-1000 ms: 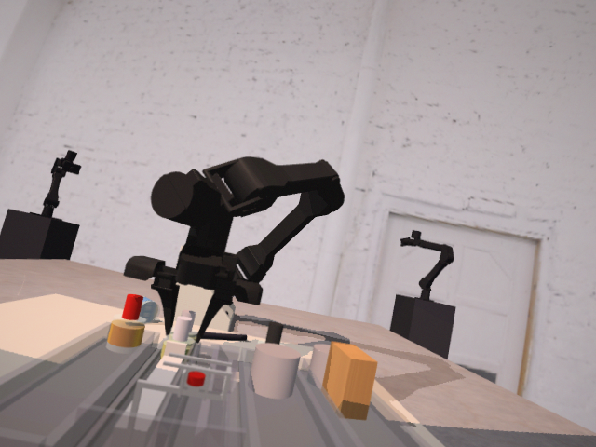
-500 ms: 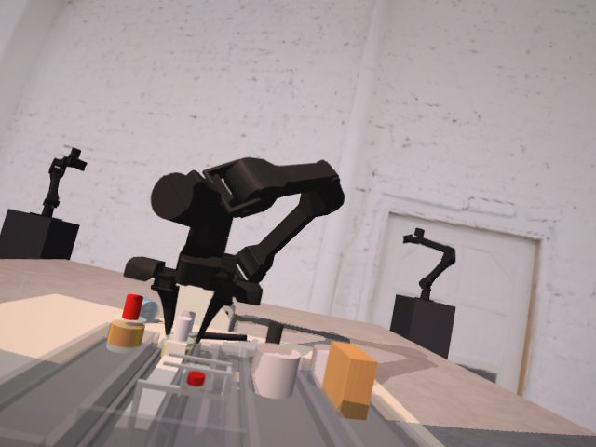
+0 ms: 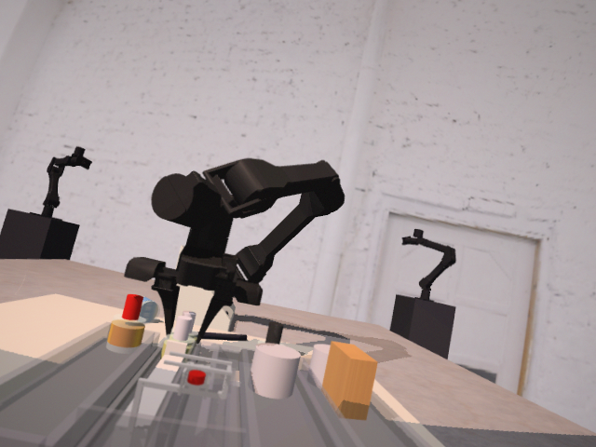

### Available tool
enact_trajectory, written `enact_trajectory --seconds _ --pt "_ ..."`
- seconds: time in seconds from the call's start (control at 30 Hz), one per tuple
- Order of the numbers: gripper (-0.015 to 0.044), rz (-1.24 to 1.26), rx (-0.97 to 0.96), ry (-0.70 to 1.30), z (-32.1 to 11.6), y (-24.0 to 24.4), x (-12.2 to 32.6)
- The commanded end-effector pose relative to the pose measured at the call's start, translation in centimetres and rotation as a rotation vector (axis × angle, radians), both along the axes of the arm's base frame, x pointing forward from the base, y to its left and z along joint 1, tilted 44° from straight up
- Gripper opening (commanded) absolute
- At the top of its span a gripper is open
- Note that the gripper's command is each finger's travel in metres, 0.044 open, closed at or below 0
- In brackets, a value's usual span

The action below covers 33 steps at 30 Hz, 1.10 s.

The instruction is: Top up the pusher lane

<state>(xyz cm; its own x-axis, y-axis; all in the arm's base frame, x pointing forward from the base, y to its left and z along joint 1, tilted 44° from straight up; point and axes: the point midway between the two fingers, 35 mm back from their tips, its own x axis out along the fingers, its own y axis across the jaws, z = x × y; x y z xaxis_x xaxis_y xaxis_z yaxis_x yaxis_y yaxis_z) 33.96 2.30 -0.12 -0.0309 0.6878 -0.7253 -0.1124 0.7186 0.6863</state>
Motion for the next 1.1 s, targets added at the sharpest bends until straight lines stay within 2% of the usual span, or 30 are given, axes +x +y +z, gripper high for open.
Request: enact_trajectory --seconds 0.0,1.07 --pt "0.0 0.0 0.01 -0.008 0.08 0.29 0.12" --pt "0.0 0.0 0.01 -0.008 -0.05 -0.05 -0.65"
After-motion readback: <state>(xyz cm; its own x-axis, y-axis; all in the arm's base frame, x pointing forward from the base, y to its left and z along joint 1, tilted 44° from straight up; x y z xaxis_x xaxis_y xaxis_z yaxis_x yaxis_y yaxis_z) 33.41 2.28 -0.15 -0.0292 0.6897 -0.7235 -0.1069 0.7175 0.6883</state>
